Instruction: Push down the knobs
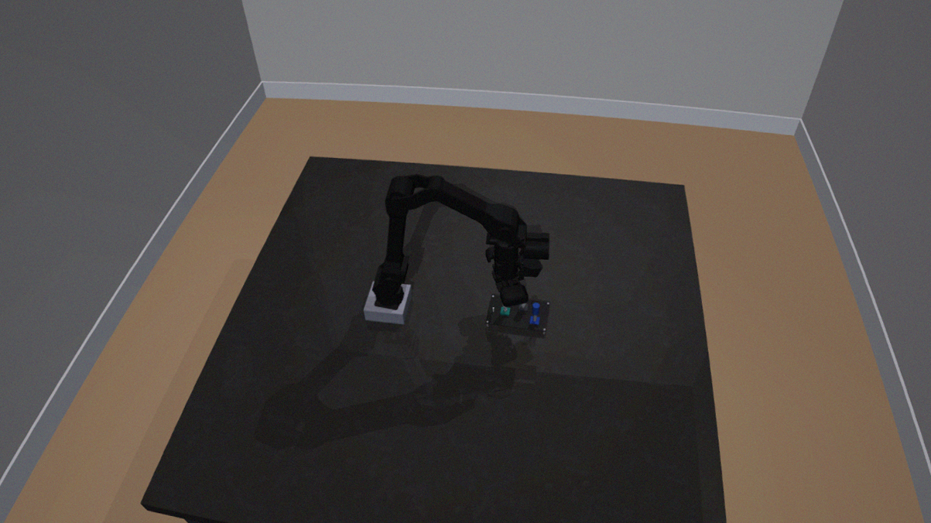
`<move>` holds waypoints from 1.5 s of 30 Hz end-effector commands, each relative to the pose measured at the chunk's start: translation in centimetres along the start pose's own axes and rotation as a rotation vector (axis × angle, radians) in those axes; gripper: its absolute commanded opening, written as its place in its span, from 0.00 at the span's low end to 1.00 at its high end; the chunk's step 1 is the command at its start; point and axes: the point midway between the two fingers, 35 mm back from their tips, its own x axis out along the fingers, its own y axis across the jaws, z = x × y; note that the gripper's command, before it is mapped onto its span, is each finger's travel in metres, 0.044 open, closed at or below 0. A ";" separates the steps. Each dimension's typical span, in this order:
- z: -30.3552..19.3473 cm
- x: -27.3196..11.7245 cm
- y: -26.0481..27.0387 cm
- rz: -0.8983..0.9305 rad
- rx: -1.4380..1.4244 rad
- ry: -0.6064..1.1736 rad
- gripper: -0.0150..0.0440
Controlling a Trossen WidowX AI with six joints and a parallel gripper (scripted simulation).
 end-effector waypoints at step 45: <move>0.1 2.4 -0.1 -0.001 -0.002 0.007 0.25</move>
